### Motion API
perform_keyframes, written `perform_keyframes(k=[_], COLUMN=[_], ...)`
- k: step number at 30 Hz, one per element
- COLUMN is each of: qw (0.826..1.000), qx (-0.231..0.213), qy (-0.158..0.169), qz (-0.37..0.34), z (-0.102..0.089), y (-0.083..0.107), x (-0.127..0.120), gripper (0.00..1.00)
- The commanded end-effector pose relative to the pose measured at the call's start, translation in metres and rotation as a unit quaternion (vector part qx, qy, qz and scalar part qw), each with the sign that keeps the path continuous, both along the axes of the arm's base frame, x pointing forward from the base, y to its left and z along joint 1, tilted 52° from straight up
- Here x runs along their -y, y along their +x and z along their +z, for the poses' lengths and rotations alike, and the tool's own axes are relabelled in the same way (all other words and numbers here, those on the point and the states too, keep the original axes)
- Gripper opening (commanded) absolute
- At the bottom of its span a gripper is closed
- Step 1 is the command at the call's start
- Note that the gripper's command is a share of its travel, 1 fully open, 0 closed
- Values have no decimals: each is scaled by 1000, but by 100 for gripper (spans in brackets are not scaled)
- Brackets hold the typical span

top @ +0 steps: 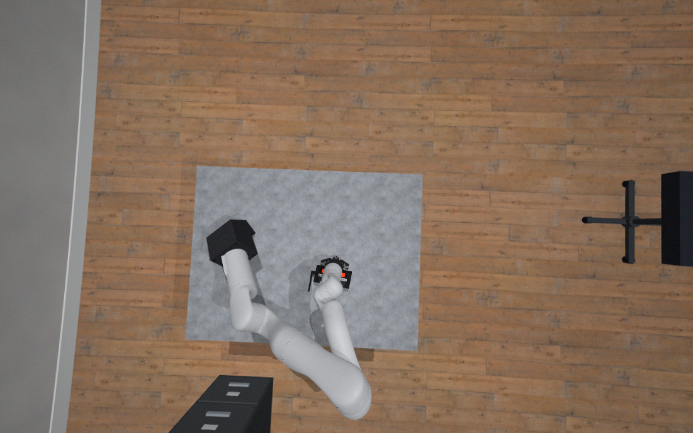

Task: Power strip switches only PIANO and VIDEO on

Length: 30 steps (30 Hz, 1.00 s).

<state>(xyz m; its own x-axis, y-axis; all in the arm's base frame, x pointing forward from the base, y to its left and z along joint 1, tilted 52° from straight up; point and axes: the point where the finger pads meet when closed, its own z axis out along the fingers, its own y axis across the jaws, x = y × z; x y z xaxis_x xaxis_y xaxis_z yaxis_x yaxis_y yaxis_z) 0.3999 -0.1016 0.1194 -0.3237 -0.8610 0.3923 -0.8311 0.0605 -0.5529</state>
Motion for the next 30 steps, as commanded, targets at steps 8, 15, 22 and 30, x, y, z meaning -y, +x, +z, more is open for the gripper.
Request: perform_keyframes(k=[8,15,22,30], qw=[1000,1000,1000,1000], qx=[-2,-2,-2,-2], qy=[0,0,0,0], qz=[-1,-1,-2,-2], z=[-3,-4,-4,-4], y=[0,0,0,0], x=[4,5,5,5], gripper=[0,0,0,0])
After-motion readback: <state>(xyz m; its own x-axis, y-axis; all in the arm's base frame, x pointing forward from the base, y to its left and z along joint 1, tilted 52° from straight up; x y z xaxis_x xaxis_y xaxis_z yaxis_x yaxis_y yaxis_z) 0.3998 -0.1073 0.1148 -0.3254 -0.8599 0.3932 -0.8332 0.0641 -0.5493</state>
